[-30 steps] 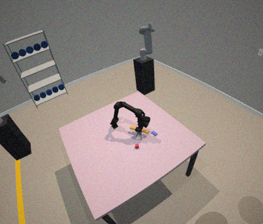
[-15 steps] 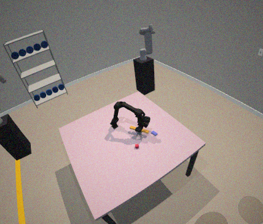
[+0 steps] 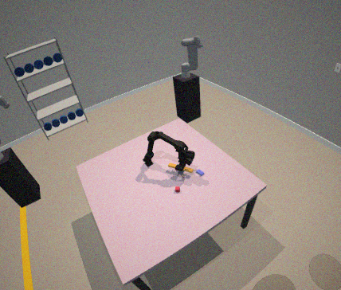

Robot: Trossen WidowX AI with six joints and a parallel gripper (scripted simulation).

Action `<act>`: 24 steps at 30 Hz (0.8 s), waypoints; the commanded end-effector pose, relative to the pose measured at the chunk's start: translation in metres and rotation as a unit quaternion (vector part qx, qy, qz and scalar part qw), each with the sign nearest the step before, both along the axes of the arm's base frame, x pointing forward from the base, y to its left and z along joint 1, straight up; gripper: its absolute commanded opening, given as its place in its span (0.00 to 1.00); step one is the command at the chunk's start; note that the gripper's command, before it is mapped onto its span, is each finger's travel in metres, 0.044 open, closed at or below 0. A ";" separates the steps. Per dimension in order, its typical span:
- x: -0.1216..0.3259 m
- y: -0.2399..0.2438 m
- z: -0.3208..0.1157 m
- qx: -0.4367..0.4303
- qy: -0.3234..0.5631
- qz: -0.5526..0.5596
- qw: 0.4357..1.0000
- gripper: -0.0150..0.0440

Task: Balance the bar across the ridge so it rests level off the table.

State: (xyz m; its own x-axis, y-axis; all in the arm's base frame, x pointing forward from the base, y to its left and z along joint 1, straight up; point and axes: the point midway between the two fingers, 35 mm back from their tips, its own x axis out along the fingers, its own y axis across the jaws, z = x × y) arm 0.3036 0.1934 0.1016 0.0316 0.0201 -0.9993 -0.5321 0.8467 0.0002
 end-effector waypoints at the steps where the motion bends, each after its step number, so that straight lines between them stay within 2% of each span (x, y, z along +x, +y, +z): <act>1: 0.000 0.000 0.000 0.000 0.000 0.000 1.000 0.25; 4: 0.000 0.000 0.000 0.000 0.000 0.000 1.000 0.25; 10: 0.000 0.000 0.000 0.000 0.000 0.000 1.000 0.52; 11: 0.000 0.000 0.000 0.000 0.000 0.000 1.000 0.54; 24: 0.000 0.000 0.000 0.000 0.000 0.000 1.000 0.54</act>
